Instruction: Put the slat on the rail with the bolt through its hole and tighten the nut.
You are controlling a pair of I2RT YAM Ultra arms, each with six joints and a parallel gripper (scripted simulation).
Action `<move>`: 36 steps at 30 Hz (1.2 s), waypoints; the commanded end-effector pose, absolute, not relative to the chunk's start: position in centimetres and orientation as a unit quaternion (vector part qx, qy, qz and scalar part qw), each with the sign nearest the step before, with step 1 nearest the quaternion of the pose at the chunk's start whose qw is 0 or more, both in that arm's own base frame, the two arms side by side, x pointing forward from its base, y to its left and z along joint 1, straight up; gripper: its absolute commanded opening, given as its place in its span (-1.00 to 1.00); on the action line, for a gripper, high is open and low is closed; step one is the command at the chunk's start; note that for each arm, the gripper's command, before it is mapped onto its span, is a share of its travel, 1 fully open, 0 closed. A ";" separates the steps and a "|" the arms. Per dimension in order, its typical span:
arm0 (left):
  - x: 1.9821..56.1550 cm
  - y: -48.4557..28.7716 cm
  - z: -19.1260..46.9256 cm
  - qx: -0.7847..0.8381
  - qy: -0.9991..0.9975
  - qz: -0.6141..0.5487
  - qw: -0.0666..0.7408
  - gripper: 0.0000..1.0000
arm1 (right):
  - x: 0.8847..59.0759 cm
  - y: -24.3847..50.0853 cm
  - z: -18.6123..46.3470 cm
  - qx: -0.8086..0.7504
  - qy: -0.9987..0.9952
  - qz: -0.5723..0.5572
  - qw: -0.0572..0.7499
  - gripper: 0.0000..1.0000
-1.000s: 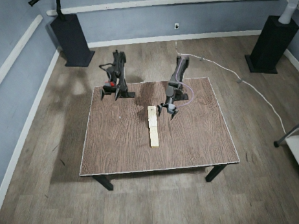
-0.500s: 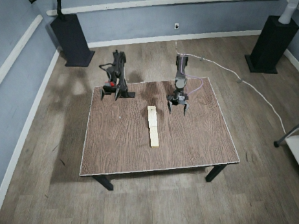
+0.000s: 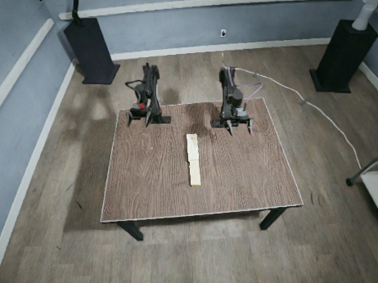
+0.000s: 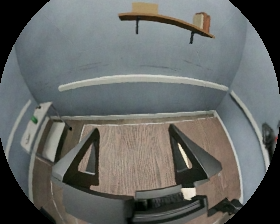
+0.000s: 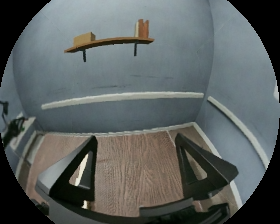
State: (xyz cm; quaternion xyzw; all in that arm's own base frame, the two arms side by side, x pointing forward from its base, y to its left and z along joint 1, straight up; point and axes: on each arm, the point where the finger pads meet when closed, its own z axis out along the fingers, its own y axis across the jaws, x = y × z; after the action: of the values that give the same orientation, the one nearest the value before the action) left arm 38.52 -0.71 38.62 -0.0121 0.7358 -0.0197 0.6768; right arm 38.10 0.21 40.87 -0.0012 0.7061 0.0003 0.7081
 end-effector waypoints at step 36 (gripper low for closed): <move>38.1 0.1 41.2 0.000 0.703 0.000 0.711 1.00 | 38.1 0.1 41.2 0.000 0.703 0.000 0.711 1.00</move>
State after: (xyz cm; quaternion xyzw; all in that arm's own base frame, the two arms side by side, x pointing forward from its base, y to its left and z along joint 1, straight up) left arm 38.53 0.19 40.02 -0.0038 0.7144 0.0032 0.6997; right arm 38.10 0.21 40.87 -0.0012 0.7061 0.0003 0.7081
